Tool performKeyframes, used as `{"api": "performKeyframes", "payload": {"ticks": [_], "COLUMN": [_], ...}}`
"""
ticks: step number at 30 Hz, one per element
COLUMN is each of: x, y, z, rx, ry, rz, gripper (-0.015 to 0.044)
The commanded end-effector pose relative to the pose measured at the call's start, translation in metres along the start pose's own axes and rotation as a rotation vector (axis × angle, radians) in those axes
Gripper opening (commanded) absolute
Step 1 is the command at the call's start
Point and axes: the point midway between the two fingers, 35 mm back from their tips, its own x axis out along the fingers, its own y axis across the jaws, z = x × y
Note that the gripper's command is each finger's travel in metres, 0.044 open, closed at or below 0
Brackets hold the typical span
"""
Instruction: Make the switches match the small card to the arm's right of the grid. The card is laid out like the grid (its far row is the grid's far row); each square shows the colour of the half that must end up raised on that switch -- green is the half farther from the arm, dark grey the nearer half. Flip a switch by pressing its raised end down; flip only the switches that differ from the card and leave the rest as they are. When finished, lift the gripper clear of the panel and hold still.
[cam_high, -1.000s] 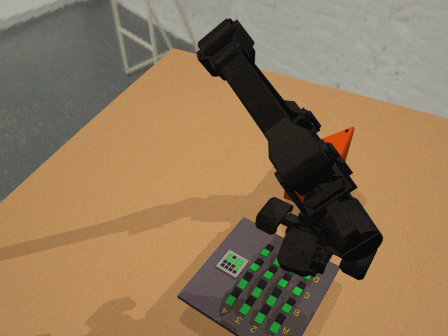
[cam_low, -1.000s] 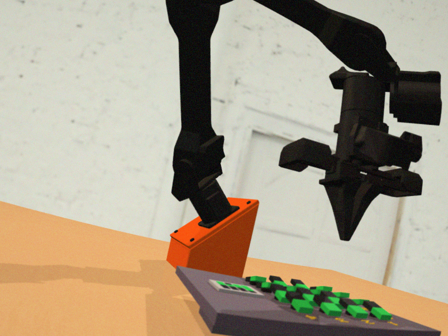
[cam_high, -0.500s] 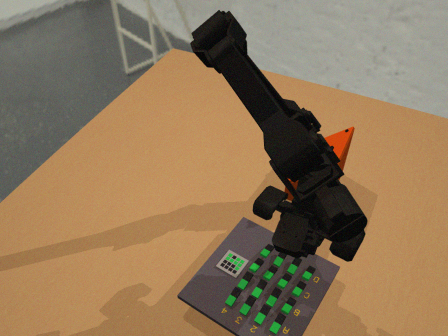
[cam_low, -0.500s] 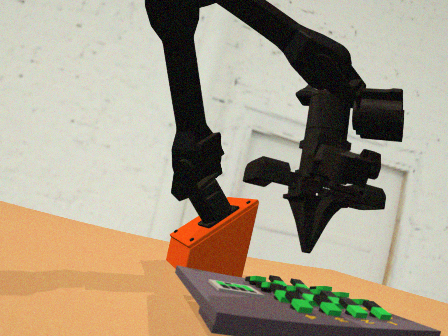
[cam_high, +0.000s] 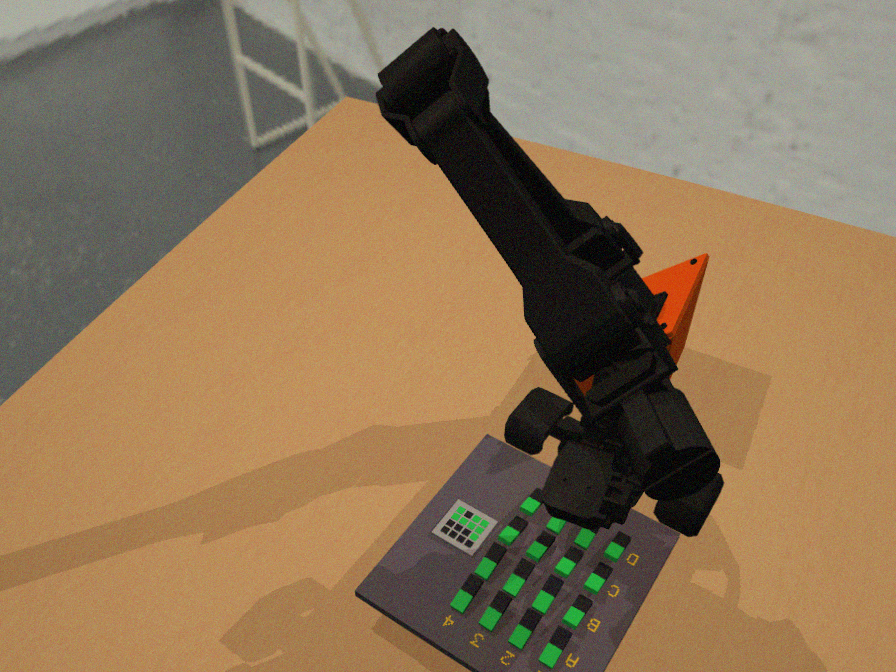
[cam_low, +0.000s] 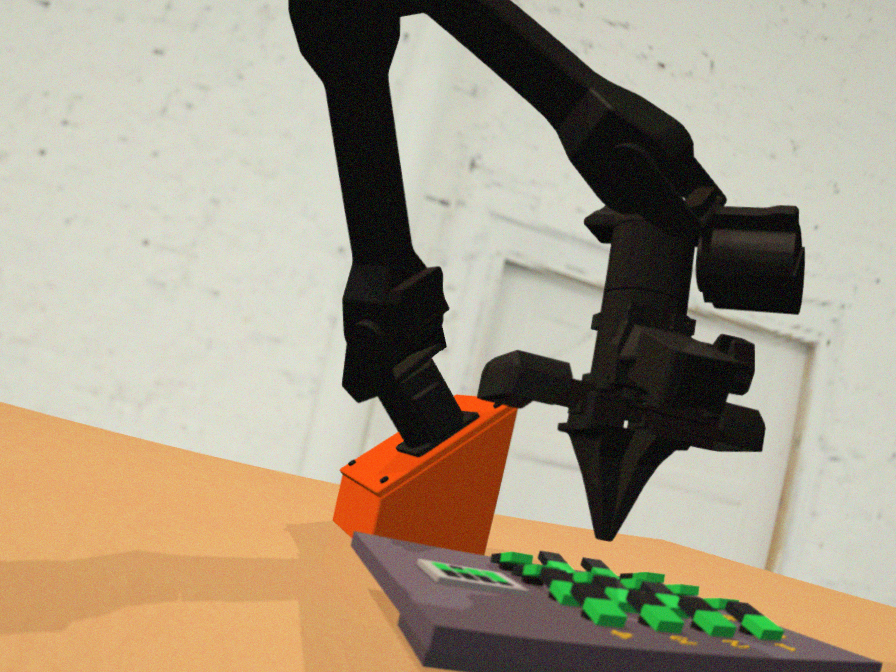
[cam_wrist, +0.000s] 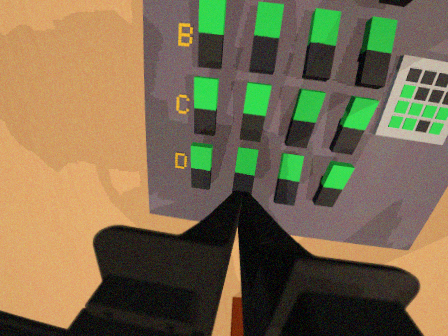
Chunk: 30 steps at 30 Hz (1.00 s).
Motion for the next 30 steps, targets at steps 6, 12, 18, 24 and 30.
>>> {"api": "performKeyframes", "payload": {"ticks": [6,12,18,24,30], "x": [0.0126,0.0126,0.0126,0.0126,0.0131], "y": [-0.0013,-0.0013,-0.0013,-0.0013,-0.0013], "z": [-0.0013,-0.0013,-0.0013,-0.0013,-0.0013], "rx": [-0.009,-0.009,-0.009,-0.009,-0.009], "ry": [0.0,0.0,0.0,0.0,0.0], "rz": [-0.007,-0.007,-0.007,-0.007,-0.007], "gripper": [0.0,0.0,0.0,0.0,0.0]}}
